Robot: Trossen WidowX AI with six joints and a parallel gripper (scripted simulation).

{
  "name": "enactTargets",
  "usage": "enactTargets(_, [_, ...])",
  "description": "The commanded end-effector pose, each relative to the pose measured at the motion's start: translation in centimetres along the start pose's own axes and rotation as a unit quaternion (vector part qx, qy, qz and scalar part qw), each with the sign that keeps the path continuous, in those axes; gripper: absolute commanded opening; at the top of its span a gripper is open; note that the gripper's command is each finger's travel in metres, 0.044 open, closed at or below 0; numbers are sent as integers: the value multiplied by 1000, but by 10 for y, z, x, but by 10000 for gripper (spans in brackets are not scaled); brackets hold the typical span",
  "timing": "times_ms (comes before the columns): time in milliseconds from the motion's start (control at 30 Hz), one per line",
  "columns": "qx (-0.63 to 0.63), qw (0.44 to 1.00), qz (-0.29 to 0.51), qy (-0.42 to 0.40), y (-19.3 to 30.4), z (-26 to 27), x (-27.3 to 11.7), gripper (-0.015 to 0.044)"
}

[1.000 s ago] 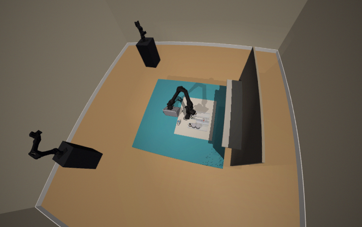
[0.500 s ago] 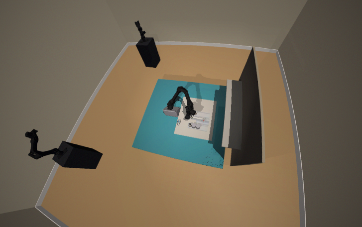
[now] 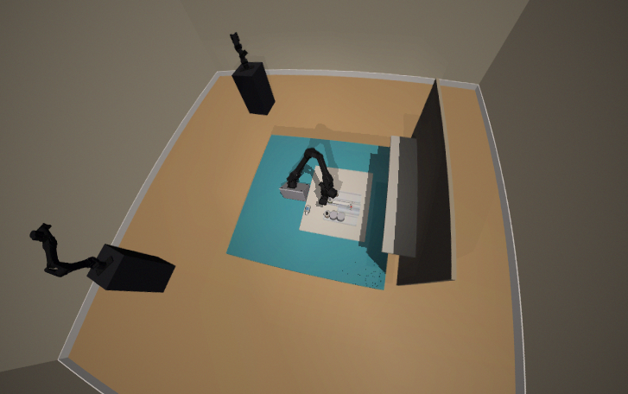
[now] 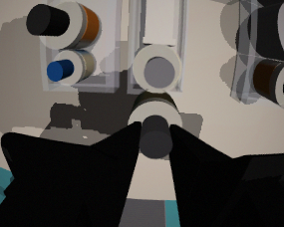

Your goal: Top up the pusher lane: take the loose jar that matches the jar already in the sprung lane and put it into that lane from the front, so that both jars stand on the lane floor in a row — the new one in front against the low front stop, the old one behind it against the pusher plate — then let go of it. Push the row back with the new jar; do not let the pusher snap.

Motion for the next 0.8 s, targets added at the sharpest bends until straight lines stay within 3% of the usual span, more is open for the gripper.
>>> enactTargets(0, [-6,1000,-11,1,-8,1,-3,0])
enactTargets(767, [-6,1000,-11,1,-17,2,-4,0])
Point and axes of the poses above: the point midway between the two fingers, 35 mm back from their tips, its own x axis out along the fingers, its own z axis across the jaws, y = z × x, the point moved 3 cm from there along -x, back along the fingers, and after that the axes turned 4 degrees about x, right-handed, at the moved point
